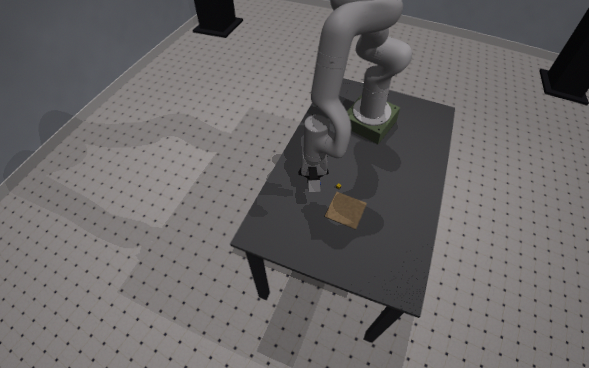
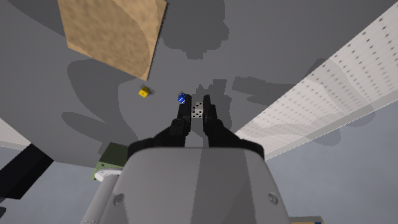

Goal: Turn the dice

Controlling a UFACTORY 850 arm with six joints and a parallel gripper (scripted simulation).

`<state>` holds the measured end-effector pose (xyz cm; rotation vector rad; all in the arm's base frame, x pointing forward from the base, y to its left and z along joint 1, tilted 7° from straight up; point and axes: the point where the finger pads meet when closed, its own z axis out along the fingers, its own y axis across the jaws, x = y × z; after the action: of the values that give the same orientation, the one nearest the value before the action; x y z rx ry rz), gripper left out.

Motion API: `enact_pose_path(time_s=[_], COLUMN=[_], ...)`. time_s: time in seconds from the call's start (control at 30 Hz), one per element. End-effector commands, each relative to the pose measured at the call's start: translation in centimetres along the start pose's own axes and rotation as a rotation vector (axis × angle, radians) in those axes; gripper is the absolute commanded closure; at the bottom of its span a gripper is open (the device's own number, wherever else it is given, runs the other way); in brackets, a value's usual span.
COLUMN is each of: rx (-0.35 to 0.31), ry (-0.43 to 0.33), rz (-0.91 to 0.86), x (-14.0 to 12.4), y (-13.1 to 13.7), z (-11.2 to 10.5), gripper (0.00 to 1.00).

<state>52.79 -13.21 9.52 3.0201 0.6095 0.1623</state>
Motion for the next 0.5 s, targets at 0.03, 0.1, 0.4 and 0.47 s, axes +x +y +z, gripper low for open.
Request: enact_pose_path(time_s=[0.03,0.1,0.4,0.47], rx=[-0.004,-0.006,-0.023,-0.030], ry=[0.000,-0.002,-0.014,-0.019], rz=[-0.011,-0.022,-0.094,-0.127], x=[0.03,-0.01,-0.26,-0.36], y=[0.12,0.18,0.61,0.81], z=[-0.07,-0.07,-0.07,-0.07], gripper=[0.89,0.89,0.89,0.89])
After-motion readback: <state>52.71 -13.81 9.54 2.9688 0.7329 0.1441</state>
